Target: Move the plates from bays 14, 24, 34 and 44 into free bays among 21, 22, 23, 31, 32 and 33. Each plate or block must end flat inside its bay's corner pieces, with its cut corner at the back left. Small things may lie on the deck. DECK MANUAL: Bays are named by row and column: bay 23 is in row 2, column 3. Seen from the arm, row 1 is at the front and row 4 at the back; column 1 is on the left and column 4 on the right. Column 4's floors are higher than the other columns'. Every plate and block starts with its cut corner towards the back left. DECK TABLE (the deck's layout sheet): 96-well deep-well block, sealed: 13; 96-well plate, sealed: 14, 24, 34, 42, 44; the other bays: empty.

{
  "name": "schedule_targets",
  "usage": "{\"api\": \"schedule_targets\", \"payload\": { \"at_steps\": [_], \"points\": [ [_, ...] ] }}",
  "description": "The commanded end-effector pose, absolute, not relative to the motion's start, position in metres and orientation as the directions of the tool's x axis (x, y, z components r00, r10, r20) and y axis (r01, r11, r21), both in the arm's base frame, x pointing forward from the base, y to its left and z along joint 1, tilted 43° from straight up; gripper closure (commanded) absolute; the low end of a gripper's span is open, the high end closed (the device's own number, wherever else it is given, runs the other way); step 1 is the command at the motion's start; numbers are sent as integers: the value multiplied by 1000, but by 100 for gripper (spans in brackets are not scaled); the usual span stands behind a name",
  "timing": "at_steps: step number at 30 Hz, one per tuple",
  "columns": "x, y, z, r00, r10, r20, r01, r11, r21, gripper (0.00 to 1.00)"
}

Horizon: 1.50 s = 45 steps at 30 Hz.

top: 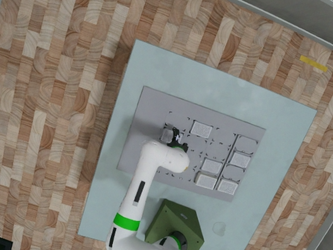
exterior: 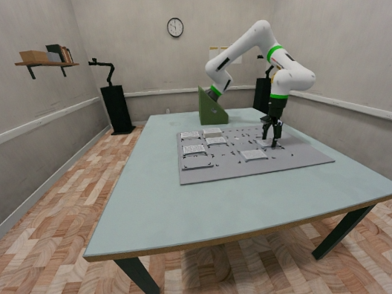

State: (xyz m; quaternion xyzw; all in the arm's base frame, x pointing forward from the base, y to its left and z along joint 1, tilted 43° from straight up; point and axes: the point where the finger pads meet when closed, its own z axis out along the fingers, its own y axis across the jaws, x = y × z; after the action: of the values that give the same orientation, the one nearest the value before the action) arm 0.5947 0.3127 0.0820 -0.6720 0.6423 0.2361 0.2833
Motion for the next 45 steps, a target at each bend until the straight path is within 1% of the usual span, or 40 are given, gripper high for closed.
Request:
{"api": "schedule_targets", "payload": {
  "at_steps": [1,45],
  "points": [
    [595,309,86,64,-730,-681,-997,-14,-79,30],
    [593,275,122,64,-730,-681,-997,-14,-79,30]
  ]
}}
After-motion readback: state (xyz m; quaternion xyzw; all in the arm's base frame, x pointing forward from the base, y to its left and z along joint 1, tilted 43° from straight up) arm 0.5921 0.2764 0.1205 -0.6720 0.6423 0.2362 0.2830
